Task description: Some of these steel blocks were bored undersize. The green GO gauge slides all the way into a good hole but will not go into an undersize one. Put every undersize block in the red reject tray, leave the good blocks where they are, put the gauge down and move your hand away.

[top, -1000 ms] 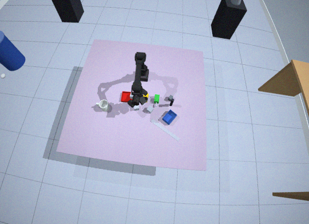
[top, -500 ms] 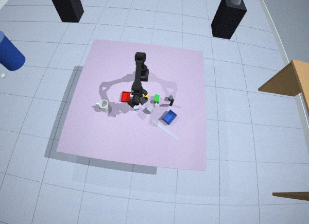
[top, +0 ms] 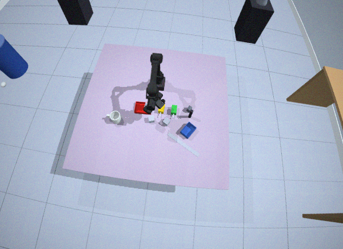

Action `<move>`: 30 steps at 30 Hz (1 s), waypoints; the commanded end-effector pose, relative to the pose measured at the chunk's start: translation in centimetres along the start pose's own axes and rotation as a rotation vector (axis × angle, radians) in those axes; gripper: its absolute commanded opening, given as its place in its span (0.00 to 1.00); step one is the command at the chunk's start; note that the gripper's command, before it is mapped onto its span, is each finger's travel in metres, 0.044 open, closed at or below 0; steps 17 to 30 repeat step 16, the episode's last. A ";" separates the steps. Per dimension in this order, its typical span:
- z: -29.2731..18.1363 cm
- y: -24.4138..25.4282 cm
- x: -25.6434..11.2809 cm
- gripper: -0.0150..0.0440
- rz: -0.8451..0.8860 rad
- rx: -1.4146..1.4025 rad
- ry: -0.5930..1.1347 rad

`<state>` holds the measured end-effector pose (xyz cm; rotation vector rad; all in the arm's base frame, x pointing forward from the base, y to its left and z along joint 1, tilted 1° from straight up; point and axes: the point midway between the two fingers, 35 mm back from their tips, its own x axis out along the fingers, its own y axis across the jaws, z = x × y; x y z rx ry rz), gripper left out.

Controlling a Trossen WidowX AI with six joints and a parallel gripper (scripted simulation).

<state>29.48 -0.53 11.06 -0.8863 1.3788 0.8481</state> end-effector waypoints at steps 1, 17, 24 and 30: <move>-1.9 4.0 -4.4 1.00 -0.007 -0.224 -0.002; -2.7 5.9 -5.9 1.00 -0.004 -0.314 -0.001; -2.7 5.9 -5.9 1.00 -0.004 -0.314 -0.001; -2.7 5.9 -5.9 1.00 -0.004 -0.314 -0.001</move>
